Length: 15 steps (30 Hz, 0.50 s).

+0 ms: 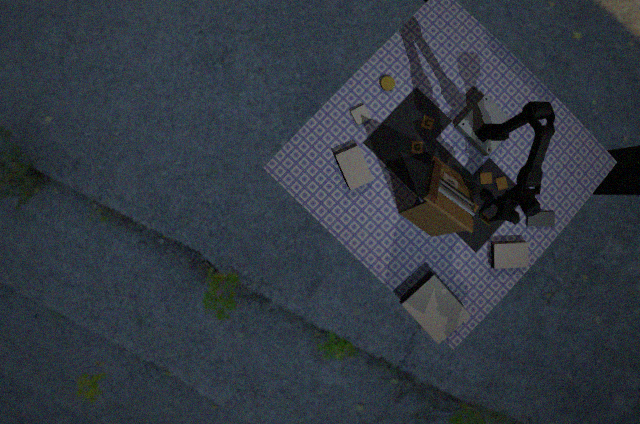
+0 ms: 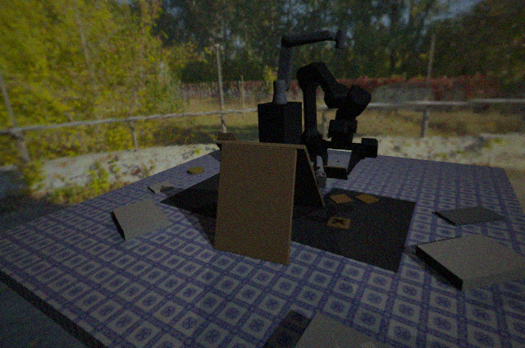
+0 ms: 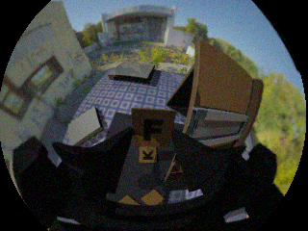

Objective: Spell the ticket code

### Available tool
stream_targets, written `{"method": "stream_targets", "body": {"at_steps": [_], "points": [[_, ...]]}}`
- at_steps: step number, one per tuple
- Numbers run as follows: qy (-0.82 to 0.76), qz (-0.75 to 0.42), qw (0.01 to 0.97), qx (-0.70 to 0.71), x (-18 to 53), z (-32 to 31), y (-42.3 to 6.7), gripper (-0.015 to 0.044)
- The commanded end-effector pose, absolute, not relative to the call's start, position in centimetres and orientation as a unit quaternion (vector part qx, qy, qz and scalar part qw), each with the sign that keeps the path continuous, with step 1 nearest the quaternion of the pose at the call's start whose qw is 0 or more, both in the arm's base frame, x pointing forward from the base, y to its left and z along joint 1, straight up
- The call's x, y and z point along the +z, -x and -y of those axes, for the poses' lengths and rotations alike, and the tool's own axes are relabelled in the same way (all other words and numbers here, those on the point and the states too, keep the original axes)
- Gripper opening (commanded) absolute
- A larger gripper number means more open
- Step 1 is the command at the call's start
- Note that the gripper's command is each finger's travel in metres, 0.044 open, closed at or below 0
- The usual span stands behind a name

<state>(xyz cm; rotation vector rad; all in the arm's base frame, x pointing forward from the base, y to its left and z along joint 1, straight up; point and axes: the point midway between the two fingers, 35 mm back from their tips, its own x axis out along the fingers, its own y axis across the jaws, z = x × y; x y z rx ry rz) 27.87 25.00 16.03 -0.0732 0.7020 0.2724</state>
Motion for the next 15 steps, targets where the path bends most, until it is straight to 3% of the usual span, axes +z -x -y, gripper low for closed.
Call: {"method": "stream_targets", "body": {"at_steps": [1, 15], "points": [[0.038, -0.345, 0.928, 0.134, 15.76, -24.68, -27.84, 0.0], [0.038, -0.345, 0.928, 0.134, 15.75, -24.01, -28.04, 0.0]]}}
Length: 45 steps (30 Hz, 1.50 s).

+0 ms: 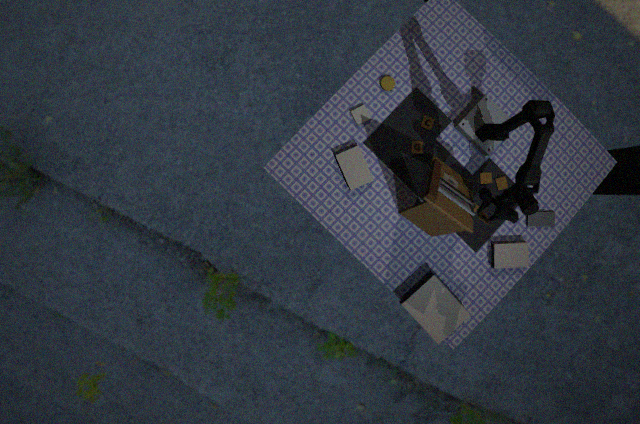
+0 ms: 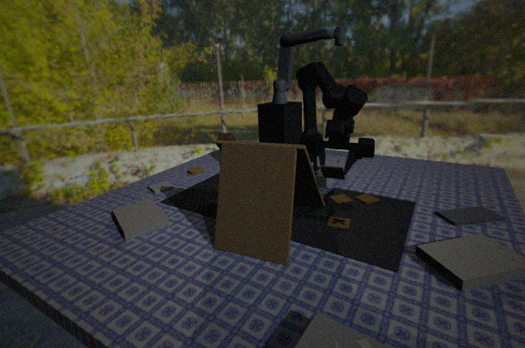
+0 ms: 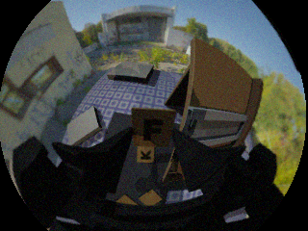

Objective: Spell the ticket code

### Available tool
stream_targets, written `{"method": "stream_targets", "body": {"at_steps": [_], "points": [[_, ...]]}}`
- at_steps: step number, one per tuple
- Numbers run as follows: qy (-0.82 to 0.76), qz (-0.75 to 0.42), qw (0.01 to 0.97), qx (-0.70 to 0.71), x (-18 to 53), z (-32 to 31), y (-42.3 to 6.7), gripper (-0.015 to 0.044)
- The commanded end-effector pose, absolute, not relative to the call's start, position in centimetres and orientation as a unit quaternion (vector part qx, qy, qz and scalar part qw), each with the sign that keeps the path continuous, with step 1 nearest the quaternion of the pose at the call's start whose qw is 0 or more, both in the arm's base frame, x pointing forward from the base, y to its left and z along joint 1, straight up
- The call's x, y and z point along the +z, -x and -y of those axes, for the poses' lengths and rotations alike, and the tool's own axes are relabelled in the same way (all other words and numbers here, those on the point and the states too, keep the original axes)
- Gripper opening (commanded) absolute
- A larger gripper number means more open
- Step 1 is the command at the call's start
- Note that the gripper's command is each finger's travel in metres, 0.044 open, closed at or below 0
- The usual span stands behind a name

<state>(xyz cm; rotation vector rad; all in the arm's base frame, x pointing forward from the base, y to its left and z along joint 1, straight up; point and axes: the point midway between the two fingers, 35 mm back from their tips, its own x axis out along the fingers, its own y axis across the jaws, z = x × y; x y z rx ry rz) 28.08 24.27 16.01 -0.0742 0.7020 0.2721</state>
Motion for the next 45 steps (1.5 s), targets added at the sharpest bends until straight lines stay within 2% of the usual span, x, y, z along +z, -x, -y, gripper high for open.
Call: {"method": "stream_targets", "body": {"at_steps": [1, 45], "points": [[0.038, -0.345, 0.928, 0.134, 15.7, -24.0, -28.1, 0.0], [0.039, -0.345, 0.928, 0.134, 15.8, -21.8, -28.7, 0.0]]}}
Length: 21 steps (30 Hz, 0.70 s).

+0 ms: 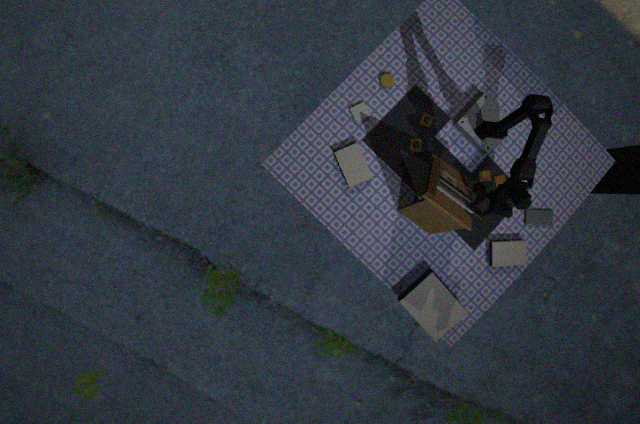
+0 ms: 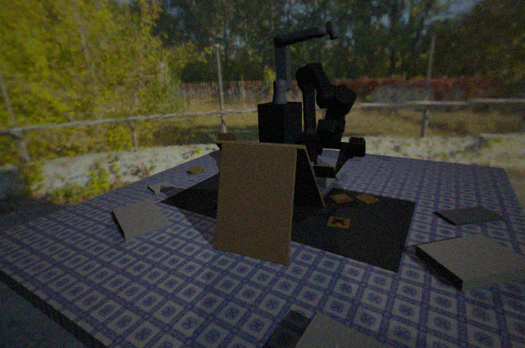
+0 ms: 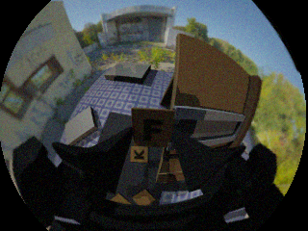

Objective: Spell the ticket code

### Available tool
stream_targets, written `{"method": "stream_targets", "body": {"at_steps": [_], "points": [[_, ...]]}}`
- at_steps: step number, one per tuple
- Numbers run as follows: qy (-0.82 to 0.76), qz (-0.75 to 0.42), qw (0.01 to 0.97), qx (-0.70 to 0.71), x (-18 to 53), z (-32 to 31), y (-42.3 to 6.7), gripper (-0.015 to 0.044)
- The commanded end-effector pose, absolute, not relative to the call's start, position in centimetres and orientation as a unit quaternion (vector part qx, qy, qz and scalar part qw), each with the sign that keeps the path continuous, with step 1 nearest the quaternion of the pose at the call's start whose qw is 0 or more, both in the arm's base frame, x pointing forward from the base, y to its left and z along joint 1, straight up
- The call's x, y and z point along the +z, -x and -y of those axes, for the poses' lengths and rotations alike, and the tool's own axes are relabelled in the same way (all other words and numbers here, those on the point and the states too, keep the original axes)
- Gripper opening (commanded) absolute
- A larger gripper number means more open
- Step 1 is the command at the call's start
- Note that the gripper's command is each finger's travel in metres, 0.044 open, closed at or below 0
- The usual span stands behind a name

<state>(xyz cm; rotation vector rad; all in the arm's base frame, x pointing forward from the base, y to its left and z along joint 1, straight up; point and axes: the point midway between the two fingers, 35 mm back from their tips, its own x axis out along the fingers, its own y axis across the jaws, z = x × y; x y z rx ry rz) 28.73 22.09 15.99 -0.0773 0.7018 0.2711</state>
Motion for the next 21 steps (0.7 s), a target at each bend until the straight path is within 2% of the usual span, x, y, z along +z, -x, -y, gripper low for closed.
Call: {"method": "stream_targets", "body": {"at_steps": [1, 21], "points": [[0.039, -0.345, 0.928, 0.134, 15.75, -21.8, -28.71, 0.0], [0.04, -0.345, 0.928, 0.134, 15.75, -20.83, -29.0, 0.0]]}}
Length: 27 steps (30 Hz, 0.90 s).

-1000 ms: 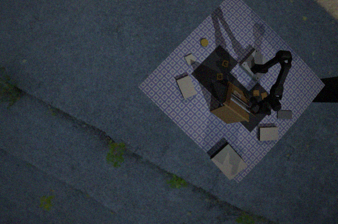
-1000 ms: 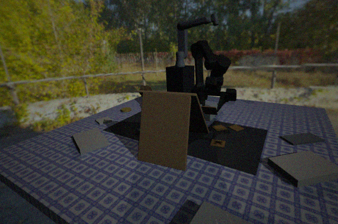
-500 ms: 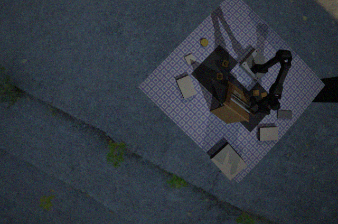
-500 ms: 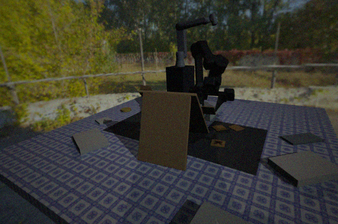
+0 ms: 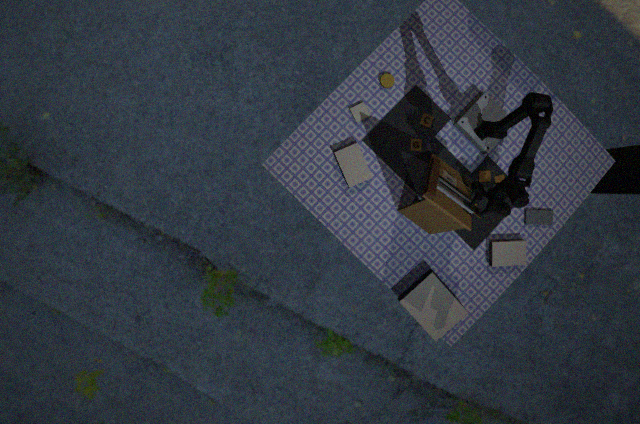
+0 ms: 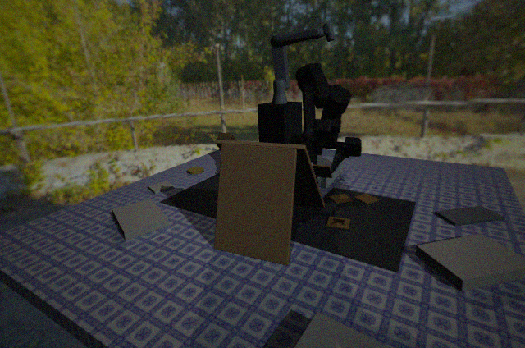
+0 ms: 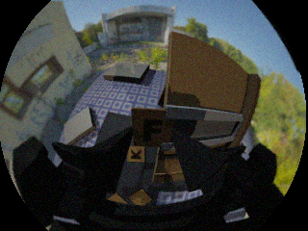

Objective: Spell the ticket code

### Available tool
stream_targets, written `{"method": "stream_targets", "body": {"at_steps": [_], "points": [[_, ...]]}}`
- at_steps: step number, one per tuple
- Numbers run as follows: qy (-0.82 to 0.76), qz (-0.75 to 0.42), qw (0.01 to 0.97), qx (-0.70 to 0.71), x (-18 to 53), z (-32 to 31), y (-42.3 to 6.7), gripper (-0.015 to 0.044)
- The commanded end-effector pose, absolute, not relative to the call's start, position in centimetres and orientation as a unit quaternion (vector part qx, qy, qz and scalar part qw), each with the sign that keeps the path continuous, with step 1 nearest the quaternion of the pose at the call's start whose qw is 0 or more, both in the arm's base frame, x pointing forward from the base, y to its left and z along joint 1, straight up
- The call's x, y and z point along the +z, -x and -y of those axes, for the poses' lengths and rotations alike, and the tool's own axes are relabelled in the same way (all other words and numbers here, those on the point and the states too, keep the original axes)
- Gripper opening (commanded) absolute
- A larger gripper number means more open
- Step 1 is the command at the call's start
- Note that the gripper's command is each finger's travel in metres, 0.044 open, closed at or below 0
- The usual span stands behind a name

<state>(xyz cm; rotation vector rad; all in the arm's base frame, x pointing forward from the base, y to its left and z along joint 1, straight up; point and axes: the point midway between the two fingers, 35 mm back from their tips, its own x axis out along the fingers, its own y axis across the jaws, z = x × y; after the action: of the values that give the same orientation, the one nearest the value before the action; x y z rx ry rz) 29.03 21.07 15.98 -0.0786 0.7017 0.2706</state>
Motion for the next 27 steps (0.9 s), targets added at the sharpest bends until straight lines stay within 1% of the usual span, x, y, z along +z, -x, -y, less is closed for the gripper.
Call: {"method": "stream_targets", "body": {"at_steps": [1, 27], "points": [[0.04, -0.345, 0.928, 0.134, 15.8, -20.8, -29.0, 0.0], [0.041, -0.345, 0.928, 0.133, 15.8, -19.5, -29.4, 0.0]]}}
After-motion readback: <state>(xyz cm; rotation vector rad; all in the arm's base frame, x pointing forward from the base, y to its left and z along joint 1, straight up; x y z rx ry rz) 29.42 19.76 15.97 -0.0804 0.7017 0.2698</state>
